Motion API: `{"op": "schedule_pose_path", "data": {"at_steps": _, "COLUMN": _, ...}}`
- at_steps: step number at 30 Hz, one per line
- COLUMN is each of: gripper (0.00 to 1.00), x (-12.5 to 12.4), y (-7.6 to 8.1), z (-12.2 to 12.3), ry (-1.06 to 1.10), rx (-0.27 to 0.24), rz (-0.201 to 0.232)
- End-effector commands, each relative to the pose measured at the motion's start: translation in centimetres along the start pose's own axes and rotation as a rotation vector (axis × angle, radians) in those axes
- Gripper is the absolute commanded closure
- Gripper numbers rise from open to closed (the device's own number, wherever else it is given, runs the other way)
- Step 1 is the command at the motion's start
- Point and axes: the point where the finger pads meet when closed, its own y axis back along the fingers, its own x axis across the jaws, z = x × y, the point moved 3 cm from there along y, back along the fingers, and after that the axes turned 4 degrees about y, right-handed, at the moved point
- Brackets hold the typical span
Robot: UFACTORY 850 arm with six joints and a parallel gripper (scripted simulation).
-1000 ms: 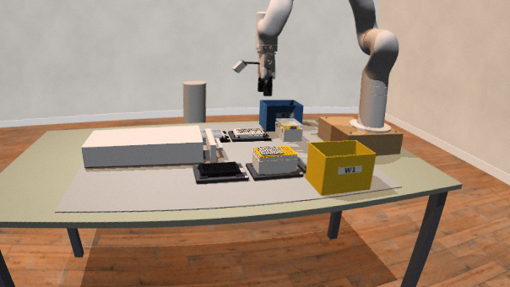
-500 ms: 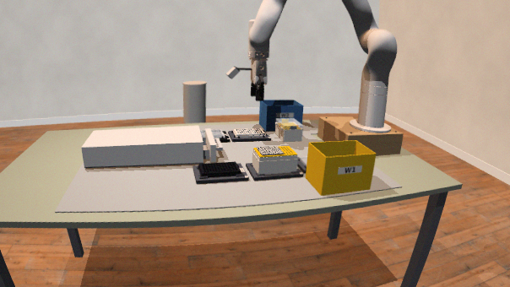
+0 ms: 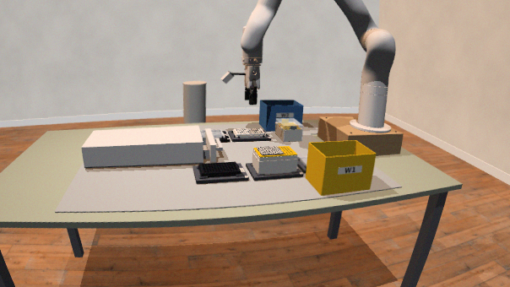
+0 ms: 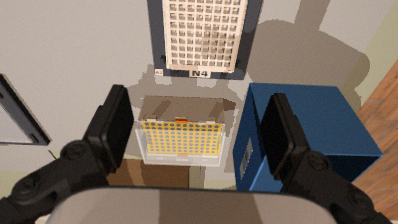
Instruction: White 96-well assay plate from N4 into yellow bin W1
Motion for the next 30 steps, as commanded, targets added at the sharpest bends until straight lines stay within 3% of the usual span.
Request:
{"op": "schedule_pose_path", "data": {"at_steps": 1, "gripper": 0.00, "x": 0.3, "y": -0.1, "z": -0.2, "ry": 0.001, "rx": 0.002, "rz": 0.000}}
{"op": "schedule_pose_path", "data": {"at_steps": 11, "gripper": 0.00, "x": 0.3, "y": -0.1, "z": -0.2, "ry": 0.001, "rx": 0.002, "rz": 0.000}}
{"op": "schedule_pose_path", "data": {"at_steps": 30, "gripper": 0.00, "x": 0.3, "y": -2.9, "z": -0.2, "ry": 0.001, "rx": 0.002, "rz": 0.000}}
